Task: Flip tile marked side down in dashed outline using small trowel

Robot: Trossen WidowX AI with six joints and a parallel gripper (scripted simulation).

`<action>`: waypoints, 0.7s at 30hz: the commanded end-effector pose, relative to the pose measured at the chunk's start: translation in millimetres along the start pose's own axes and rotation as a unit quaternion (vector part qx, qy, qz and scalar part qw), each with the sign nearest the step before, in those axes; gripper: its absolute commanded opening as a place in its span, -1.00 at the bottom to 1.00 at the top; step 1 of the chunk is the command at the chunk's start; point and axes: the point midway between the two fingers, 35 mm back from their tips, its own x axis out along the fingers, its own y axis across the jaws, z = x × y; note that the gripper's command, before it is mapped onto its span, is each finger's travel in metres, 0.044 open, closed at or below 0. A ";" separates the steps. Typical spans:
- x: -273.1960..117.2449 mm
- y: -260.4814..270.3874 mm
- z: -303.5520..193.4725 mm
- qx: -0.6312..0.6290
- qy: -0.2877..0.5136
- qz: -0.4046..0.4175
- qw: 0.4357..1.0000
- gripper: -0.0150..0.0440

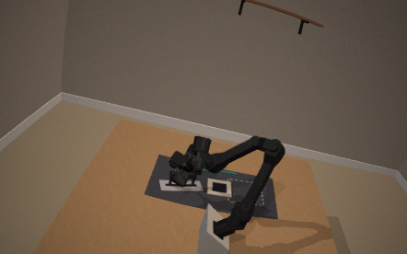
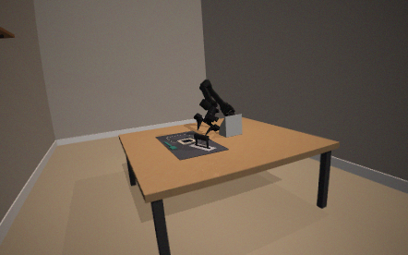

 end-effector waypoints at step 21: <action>-12.2 16.2 -46.5 -0.261 0.037 -0.040 0.964 0.53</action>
